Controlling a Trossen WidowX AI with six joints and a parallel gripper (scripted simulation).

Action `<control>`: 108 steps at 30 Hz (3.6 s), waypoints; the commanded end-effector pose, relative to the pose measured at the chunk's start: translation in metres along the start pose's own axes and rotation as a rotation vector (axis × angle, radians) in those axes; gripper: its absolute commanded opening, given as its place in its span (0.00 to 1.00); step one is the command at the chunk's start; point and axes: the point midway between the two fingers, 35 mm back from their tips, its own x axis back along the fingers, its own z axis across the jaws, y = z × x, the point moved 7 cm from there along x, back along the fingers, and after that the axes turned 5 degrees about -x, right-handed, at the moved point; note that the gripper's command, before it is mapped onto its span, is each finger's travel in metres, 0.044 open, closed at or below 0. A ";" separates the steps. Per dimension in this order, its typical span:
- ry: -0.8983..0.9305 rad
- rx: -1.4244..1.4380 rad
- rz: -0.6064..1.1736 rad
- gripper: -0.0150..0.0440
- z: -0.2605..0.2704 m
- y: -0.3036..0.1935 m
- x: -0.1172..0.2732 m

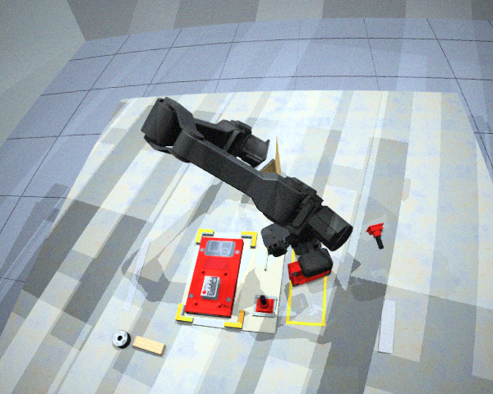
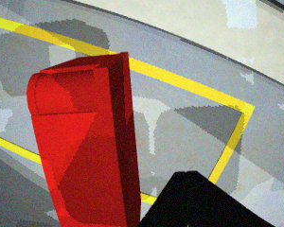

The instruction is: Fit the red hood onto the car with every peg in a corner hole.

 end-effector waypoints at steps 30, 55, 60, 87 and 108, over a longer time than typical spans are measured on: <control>0.000 0.008 -0.006 0.25 0.019 -0.003 0.000; 0.001 0.008 -0.006 0.25 0.032 -0.004 0.000; 0.001 0.008 -0.006 0.25 0.035 -0.004 0.000; 0.002 0.007 -0.005 0.25 0.048 -0.005 0.007; 0.008 0.021 -0.009 0.25 0.046 -0.009 0.076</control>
